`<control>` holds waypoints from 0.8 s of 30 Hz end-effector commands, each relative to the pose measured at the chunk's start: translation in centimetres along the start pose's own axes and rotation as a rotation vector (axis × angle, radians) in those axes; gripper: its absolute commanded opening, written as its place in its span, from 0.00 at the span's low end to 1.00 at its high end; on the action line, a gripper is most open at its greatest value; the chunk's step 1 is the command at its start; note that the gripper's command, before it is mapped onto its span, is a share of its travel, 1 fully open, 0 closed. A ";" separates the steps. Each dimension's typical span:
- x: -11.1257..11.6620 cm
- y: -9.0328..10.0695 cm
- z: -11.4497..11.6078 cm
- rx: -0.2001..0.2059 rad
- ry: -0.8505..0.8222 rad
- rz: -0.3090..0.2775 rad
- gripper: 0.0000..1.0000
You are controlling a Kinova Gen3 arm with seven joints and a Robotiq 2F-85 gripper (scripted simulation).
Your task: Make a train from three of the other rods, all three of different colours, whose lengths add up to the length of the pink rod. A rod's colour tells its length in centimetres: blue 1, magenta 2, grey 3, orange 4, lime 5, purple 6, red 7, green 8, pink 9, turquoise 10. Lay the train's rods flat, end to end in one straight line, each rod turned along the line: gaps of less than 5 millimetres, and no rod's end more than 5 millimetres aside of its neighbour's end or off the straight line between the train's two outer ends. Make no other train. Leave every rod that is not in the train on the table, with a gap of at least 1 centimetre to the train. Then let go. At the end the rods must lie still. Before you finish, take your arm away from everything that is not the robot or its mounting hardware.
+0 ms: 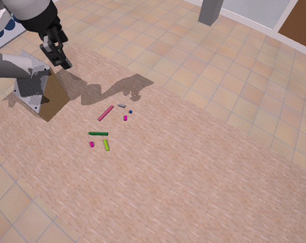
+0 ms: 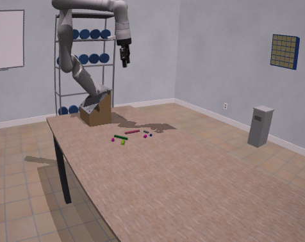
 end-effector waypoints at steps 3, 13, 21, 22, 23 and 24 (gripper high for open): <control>-2.5 -4.9 -0.2 0.046 0.102 0.036 1.00; -5.5 -12.4 0.4 0.096 0.270 0.081 1.00; -7.0 -19.1 1.5 0.118 0.427 0.119 1.00; -7.1 -19.9 1.6 0.120 0.447 0.124 1.00; -7.2 -20.8 1.8 0.121 0.467 0.128 1.00; -7.3 -21.6 2.0 0.121 0.487 0.132 1.00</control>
Point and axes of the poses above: the point where the finger pads meet when closed, its own y axis back along the fingers, its own z axis across the jaws, x = y × z, the point moved 9 cm from there along y, back along the fingers
